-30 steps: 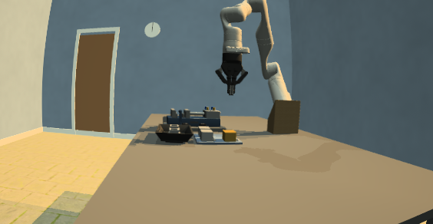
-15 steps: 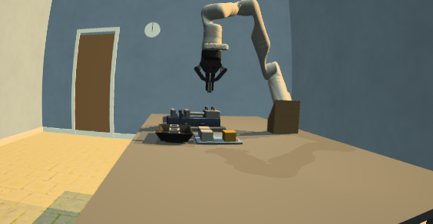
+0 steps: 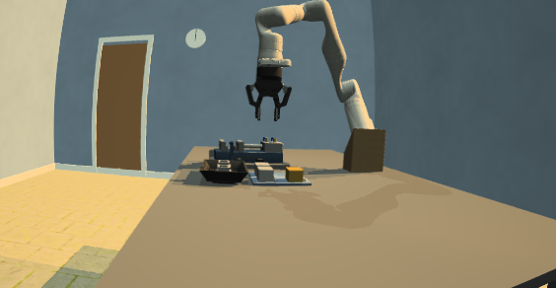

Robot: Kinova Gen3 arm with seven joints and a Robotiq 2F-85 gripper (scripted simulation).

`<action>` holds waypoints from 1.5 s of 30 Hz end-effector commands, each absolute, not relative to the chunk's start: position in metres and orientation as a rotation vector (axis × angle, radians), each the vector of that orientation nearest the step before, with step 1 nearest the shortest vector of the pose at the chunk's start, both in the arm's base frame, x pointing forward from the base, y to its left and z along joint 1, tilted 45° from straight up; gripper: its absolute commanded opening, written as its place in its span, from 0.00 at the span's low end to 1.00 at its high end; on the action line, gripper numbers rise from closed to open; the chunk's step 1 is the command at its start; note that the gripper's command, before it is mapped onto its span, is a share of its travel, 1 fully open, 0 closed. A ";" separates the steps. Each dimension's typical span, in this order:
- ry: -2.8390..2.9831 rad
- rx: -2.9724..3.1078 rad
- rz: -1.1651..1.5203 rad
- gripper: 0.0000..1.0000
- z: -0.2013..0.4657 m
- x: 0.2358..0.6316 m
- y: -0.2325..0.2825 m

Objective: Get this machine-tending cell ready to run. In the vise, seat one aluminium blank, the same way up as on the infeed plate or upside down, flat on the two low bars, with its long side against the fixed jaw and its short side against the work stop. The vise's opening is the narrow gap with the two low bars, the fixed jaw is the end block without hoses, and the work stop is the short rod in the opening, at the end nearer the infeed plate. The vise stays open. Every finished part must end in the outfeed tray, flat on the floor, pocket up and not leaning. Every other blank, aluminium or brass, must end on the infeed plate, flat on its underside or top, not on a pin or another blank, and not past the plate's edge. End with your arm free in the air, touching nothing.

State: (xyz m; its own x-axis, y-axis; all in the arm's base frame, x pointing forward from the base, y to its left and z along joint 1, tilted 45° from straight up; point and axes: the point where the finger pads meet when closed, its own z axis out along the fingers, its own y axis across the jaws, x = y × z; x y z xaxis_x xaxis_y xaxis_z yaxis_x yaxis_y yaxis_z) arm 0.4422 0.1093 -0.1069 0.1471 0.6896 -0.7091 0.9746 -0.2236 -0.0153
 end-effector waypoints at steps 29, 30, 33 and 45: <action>1.587 1.978 -0.834 0.67 -0.109 0.442 0.108; 1.587 1.978 -0.834 0.67 -0.110 0.442 0.107; 1.587 1.978 -0.834 0.67 -0.113 0.441 0.104; 1.587 1.978 -0.834 0.67 -0.132 0.437 0.086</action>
